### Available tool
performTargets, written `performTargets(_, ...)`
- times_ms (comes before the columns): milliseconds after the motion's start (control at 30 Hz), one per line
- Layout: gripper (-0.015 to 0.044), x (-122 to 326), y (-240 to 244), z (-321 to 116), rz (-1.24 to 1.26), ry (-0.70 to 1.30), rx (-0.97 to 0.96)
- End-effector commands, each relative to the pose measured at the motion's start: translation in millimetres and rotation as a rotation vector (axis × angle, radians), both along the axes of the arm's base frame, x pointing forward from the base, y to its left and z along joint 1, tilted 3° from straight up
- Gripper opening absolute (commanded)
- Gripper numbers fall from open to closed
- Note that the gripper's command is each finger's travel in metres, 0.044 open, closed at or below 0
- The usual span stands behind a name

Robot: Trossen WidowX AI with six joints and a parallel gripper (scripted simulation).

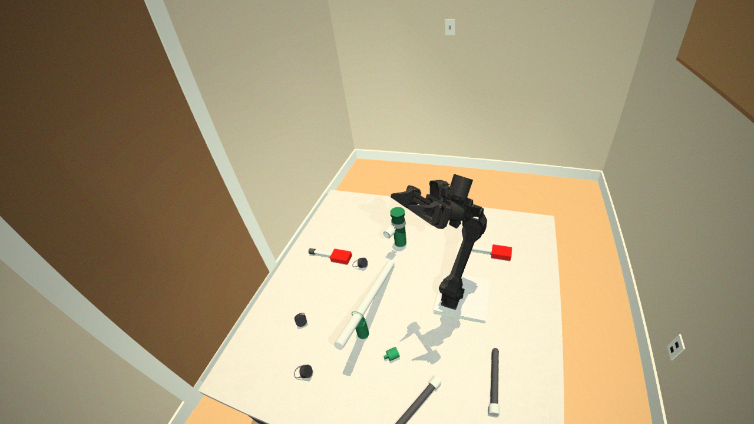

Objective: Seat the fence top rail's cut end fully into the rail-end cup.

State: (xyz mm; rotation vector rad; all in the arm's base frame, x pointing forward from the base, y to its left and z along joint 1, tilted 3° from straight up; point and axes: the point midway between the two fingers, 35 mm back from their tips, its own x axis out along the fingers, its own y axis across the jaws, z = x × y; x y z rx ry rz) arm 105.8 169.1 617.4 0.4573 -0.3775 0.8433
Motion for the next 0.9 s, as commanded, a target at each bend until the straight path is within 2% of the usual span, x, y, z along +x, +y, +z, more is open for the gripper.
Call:
performTargets(0, 0.044, 22.0, 19.3, -25.2, -0.076, 0.008, -0.139)
performTargets(167, 0.044, 74.7, 35.3, -77.9, -0.216, 0.092, -0.372)
performTargets(367, 0.044, 140.1, 20.7, -148.9, -0.364, 0.274, -0.614)
performTargets(600, 0.044, 189.7, -42.1, -231.8, -0.513, 0.586, -0.797)
performTargets(867, 0.044, 207.8, -126.9, -327.7, -0.589, 1.064, -0.907)
